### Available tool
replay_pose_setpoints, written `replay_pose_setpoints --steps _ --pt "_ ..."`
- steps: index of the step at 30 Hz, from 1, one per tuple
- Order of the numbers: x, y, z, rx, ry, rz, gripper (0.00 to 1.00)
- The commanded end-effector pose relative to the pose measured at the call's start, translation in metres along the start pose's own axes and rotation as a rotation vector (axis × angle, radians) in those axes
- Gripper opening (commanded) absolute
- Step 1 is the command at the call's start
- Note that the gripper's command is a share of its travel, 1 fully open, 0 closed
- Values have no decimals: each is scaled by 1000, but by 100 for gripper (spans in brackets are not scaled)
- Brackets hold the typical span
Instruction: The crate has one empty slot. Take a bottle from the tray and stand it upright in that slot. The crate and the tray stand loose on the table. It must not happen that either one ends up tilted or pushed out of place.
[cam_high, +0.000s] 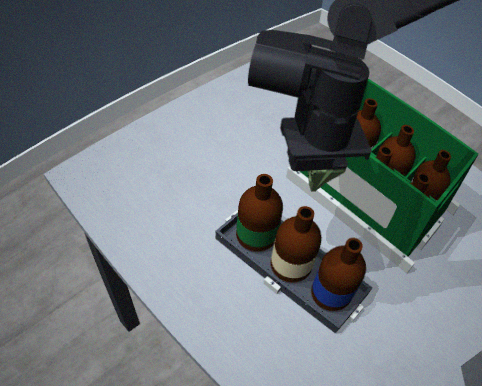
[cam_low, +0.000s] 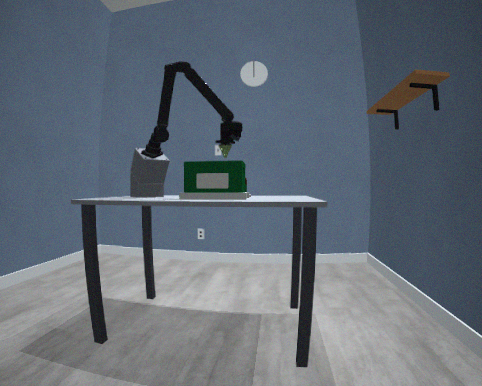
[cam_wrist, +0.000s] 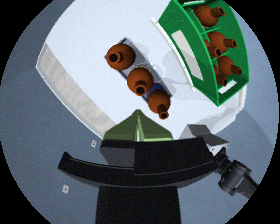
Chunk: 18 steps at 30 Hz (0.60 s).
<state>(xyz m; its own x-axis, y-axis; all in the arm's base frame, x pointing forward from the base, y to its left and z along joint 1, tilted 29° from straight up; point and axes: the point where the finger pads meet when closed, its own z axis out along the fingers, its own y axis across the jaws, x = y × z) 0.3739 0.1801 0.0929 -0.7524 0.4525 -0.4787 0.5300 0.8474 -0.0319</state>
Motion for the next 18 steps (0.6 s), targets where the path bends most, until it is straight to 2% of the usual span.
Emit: replay_pose_setpoints --steps 1,2,5,9,18 --pt "-24 6 -7 -5 -19 131 61" --pt "-26 5 -13 -17 -24 138 61" --pt "-24 3 -11 -13 -19 136 61" --pt "-15 10 -16 -31 -20 111 61" --pt "-17 9 -15 -27 -20 118 61"
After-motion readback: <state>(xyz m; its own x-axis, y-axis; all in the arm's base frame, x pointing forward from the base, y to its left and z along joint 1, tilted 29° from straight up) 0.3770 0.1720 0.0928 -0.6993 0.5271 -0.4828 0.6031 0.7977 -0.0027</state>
